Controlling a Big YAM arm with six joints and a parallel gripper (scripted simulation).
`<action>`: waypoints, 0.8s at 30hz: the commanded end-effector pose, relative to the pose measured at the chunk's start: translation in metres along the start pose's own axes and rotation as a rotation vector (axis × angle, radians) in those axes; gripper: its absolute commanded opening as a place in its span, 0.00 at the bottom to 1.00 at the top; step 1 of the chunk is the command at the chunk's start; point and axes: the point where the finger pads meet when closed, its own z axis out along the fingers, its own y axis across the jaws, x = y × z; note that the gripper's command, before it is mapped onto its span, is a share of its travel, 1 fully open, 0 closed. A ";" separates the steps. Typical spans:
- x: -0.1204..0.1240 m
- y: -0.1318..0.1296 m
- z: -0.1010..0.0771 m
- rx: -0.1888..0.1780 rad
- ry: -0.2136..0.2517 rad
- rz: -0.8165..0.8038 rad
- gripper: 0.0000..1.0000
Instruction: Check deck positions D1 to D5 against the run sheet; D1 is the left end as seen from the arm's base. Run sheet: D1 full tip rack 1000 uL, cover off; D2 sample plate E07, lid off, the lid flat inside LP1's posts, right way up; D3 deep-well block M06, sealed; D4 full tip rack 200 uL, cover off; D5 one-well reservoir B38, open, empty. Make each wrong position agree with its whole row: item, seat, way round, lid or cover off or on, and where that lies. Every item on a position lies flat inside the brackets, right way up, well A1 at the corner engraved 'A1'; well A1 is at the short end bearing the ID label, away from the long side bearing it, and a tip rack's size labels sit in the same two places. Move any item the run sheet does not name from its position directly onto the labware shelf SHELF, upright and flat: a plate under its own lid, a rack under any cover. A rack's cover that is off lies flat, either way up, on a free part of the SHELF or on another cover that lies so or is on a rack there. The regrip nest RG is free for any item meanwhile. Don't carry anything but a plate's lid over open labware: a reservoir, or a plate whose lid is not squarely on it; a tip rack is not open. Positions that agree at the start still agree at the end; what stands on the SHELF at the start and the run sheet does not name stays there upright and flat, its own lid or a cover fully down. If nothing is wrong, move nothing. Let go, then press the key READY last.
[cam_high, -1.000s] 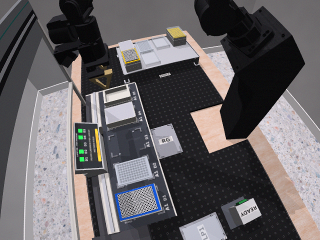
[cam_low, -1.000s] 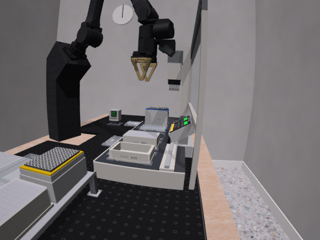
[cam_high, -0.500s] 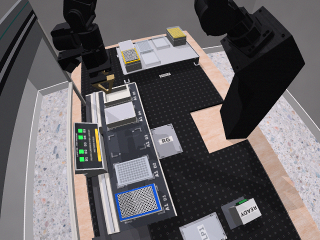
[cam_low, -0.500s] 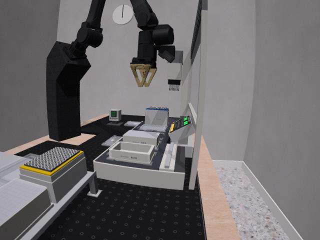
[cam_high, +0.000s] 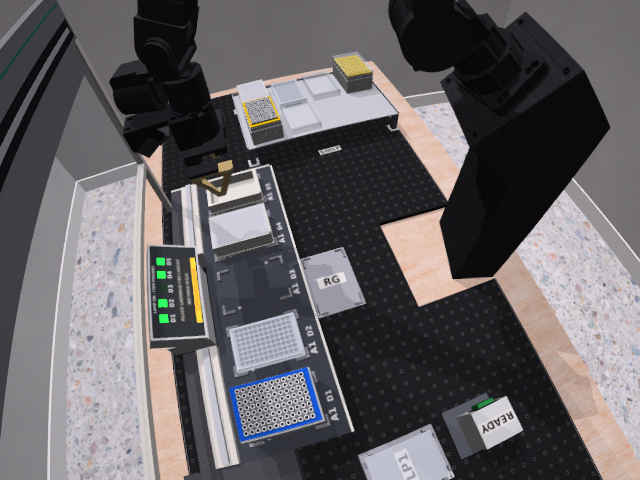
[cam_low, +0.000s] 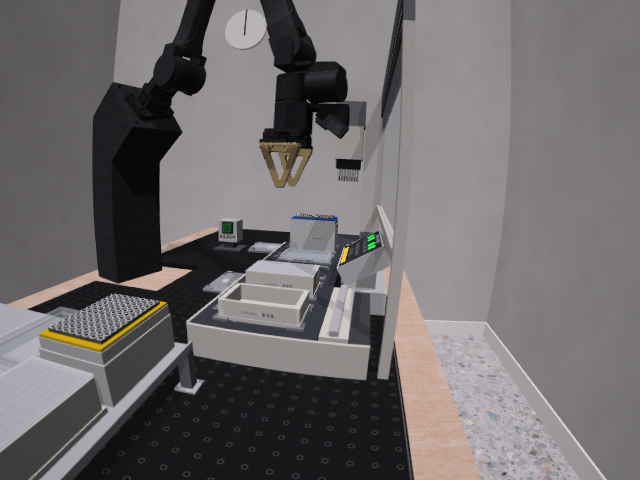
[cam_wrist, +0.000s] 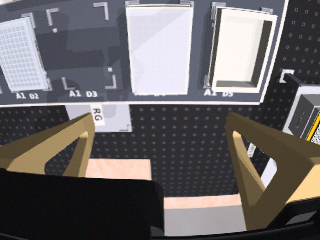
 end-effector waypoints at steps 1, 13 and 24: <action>-0.007 0.002 0.005 0.000 -0.019 0.000 1.00; -0.013 0.000 0.022 0.004 -0.029 0.001 1.00; -0.015 0.000 0.039 0.004 -0.033 0.000 1.00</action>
